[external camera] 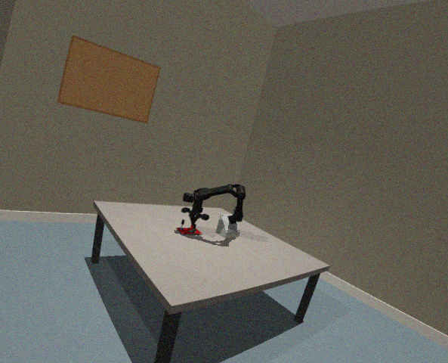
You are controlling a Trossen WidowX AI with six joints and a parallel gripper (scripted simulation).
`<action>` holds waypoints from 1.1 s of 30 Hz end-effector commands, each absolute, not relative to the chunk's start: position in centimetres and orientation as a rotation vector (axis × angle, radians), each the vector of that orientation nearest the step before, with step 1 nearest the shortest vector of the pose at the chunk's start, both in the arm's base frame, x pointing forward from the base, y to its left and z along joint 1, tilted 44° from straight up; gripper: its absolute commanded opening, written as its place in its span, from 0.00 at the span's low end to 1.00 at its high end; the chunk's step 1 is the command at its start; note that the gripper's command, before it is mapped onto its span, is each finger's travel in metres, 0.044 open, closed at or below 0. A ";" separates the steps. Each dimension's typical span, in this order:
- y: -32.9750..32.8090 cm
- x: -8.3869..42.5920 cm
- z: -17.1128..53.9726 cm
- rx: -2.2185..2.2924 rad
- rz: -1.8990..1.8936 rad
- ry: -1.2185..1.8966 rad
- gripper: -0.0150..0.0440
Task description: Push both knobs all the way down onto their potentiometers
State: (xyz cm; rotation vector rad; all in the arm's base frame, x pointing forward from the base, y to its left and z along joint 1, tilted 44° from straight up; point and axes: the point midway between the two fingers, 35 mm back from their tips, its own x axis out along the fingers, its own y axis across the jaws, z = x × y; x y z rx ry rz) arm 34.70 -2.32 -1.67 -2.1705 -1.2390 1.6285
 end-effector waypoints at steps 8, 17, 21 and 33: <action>-2.5 34.7 -1.4 -2.160 1.629 -1.251 0.25; -3.4 34.6 -0.5 -2.160 1.630 -1.251 0.25; -3.1 34.4 -0.9 -2.151 1.628 -1.245 0.43; -5.0 26.0 -0.4 -2.156 1.643 -1.238 0.97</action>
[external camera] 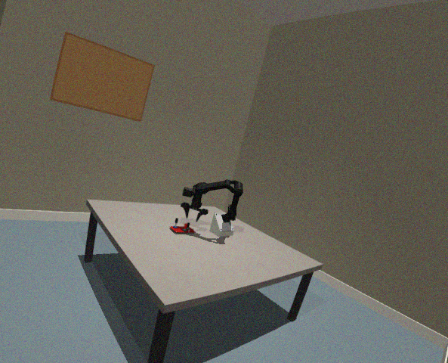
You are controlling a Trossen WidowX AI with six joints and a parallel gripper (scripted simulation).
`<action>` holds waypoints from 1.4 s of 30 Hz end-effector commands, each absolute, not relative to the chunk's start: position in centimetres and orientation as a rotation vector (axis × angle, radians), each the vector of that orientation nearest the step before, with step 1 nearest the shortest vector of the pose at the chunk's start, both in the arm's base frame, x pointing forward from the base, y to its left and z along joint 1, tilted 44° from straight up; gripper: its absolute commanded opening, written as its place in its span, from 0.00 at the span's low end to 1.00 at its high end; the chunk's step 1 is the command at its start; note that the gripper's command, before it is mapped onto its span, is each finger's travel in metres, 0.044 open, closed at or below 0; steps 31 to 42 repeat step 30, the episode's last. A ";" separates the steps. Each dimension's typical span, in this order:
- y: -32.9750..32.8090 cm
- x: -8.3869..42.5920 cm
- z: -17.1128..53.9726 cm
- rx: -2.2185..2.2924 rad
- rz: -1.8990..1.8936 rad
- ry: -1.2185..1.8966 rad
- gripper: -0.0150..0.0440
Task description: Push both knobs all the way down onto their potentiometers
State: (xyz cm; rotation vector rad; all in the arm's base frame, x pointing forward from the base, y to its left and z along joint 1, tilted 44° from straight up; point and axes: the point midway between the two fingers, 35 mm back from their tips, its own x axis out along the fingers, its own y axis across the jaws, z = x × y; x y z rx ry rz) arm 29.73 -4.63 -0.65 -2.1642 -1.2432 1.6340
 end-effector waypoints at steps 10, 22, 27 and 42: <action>-4.6 20.2 -0.2 -2.151 1.639 -1.248 1.00; -4.6 20.2 -0.2 -2.151 1.639 -1.248 1.00; -4.6 20.2 -0.2 -2.151 1.639 -1.248 1.00; -4.6 20.2 -0.2 -2.151 1.639 -1.248 1.00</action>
